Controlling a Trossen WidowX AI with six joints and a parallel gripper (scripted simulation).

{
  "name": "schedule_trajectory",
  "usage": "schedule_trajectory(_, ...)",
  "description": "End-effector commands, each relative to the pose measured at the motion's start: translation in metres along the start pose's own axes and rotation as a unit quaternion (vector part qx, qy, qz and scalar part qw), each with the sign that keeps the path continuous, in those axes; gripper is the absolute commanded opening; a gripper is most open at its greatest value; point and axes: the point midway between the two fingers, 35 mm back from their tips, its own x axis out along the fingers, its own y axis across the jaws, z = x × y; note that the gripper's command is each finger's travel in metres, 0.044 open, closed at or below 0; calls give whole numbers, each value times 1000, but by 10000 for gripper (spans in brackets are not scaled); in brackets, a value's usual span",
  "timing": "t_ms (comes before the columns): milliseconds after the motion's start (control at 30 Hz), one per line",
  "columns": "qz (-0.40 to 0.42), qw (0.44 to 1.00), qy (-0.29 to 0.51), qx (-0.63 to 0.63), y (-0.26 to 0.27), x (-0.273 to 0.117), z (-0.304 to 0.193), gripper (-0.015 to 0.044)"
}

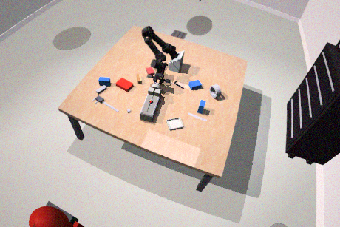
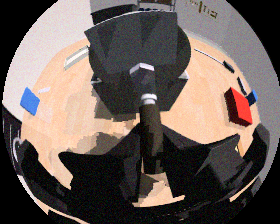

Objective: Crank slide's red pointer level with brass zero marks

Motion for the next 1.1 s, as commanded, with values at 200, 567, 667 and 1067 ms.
schedule_trajectory(200, 7, 1000, 1, 0, 14, 0, -1, 0)
schedule_trajectory(567, 7, 1000, 1, 0, 19, -1, 0, 0)
schedule_trajectory(667, 7, 1000, 1, 0, 20, -2, 0, 0)
schedule_trajectory(1067, 7, 1000, 1, 0, 24, -4, 2, 0)
